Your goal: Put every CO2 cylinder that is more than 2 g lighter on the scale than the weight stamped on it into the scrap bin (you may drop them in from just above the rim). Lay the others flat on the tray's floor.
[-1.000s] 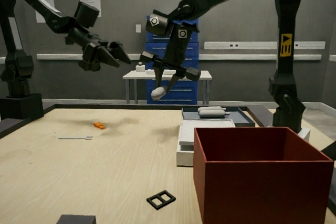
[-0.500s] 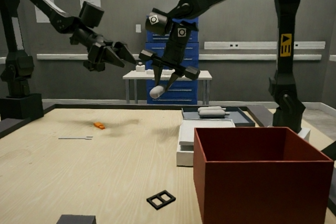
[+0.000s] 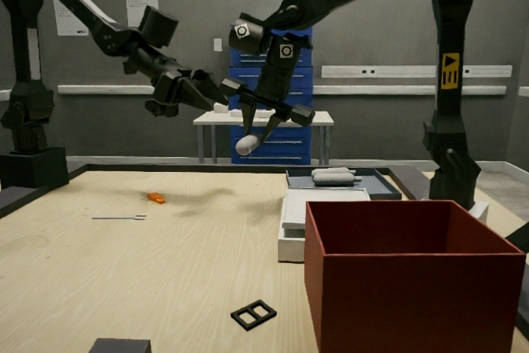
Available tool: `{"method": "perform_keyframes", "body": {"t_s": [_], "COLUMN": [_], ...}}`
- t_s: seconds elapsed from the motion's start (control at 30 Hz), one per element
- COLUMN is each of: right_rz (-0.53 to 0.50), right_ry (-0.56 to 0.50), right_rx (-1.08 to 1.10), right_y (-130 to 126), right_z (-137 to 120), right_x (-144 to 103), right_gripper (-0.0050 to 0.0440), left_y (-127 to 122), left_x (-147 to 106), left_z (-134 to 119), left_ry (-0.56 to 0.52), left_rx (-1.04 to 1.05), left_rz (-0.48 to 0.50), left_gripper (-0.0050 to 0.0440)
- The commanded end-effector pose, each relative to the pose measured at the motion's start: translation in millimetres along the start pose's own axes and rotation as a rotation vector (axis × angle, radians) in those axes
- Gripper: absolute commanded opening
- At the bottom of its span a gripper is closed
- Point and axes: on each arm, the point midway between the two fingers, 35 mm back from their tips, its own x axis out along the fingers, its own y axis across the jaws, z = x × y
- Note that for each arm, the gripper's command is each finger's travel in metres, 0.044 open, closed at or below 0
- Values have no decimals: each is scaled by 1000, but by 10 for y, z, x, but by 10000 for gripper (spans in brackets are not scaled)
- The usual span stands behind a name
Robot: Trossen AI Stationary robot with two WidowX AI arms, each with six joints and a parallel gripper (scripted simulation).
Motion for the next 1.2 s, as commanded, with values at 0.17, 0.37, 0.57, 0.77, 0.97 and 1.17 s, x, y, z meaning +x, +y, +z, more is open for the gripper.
{"method": "perform_keyframes", "body": {"t_s": [0.17, 0.37, 0.57, 0.77, 0.97, 1.17], "right_rz": [39, 24, -41, -93, -132, -174], "right_ry": [-1, -13, -56, -94, -117, -142], "right_rx": [1, 62, 346, 581, 748, 926], "right_y": [85, 104, 97, 91, 87, 84], "right_z": [-3, -13, -25, -29, -23, -11], "right_x": [-109, -96, -93, -90, -87, -83], "right_gripper": [-50, -50, -50, -50, -50, -50], "left_y": [5, -160, -227, -190, -154, -125], "left_x": [-29, -147, -259, -433, -583, -770], "left_z": [-95, -253, -169, -296, -396, -507], "left_ry": [24, 54, 43, 87, 120, 157], "left_rx": [0, 31, 316, 601, 830, 1106], "left_rz": [0, -47, -57, -75, -102, -148], "left_gripper": [440, 440, 440, 440, 440, 440]}}
